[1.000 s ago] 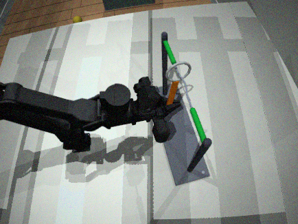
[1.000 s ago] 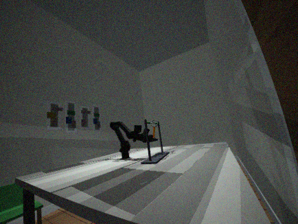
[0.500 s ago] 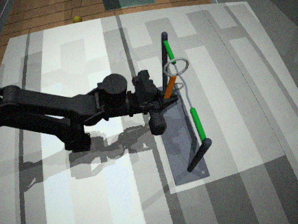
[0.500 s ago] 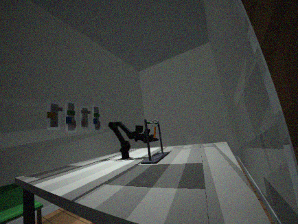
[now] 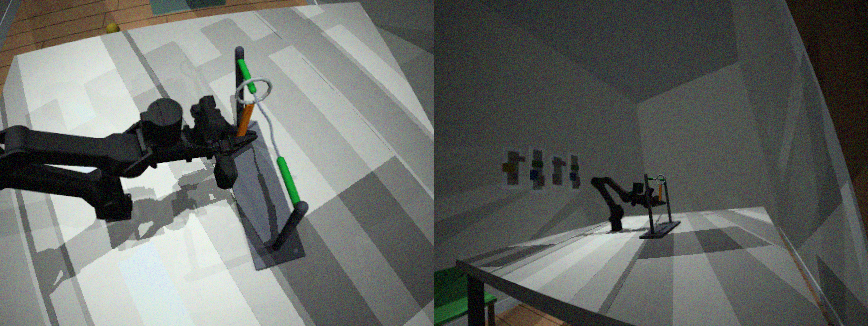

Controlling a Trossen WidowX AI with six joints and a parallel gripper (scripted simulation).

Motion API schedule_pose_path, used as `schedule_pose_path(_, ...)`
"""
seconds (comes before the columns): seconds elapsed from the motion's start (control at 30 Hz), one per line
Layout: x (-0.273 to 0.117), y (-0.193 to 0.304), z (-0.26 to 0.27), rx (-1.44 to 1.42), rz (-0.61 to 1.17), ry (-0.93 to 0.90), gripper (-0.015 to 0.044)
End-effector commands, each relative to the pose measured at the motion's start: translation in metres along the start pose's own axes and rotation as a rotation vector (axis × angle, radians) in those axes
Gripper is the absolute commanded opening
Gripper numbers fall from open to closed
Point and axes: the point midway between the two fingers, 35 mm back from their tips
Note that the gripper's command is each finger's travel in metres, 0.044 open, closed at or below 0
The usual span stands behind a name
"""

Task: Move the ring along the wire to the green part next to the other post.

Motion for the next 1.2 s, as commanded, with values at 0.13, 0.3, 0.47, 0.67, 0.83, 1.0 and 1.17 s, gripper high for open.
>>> schedule_pose_path(0.13, 0.0, -0.001, 0.007, 0.008, -0.004, 0.005, -0.015)
schedule_pose_path(0.3, 0.0, -0.001, 0.012, 0.009, -0.005, 0.005, -0.015)
schedule_pose_path(0.47, 0.0, -0.001, 0.017, 0.009, -0.006, 0.005, -0.015)
schedule_pose_path(0.67, 0.001, 0.001, 0.02, 0.009, -0.006, 0.005, -0.015)
schedule_pose_path(0.83, 0.003, 0.009, 0.02, 0.009, -0.006, 0.005, -0.015)
schedule_pose_path(1.0, 0.005, 0.016, 0.02, 0.009, -0.006, 0.005, -0.015)
schedule_pose_path(1.17, 0.005, 0.019, 0.02, 0.009, -0.006, 0.005, -0.015)
Point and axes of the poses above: the point midway between the two fingers, 35 mm back from their tips, its own x axis out along the fingers, its own z axis across the jaws, y = z × x, and after that the axes turned 1 degree about -x, right-handed
